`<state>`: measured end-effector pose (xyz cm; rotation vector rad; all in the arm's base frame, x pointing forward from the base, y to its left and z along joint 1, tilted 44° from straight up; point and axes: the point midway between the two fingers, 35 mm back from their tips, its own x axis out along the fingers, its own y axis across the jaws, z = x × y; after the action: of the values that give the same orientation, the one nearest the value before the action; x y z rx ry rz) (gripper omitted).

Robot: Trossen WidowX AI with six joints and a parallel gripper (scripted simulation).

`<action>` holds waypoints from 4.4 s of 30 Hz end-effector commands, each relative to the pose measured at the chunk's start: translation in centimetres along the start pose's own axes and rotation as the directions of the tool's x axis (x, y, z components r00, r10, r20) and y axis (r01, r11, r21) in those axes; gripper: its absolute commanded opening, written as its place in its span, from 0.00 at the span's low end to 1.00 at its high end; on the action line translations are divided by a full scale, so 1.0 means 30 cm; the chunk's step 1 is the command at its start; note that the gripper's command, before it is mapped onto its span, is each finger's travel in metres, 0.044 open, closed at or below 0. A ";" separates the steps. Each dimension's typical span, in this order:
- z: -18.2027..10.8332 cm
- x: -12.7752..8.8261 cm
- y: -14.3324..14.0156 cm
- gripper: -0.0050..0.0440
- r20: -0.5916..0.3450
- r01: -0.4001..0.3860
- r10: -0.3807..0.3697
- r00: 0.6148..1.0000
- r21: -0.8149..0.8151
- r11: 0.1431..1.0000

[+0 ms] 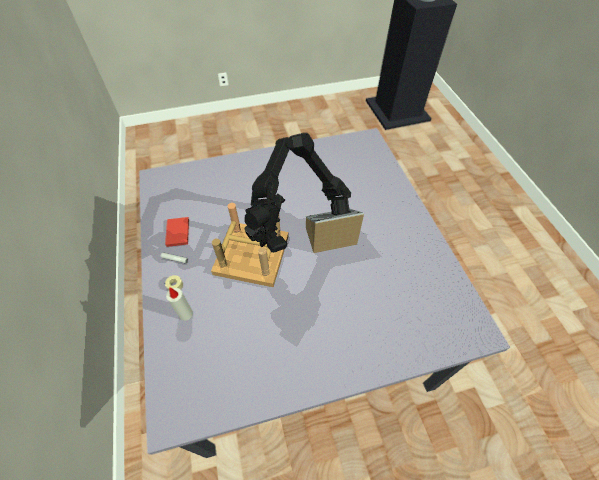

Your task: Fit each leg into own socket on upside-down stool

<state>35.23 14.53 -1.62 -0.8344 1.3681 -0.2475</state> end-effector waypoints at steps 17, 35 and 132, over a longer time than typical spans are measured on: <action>-0.387 -0.171 -0.388 0.10 -0.058 0.126 -0.112 0.992 0.405 0.906; -0.410 -0.134 -0.395 0.10 -0.060 0.129 -0.114 0.992 0.414 0.901; -0.457 0.022 -0.395 0.10 -0.060 0.129 -0.114 0.992 0.414 0.901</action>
<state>26.80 1.99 7.16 -0.5560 1.1900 -0.6034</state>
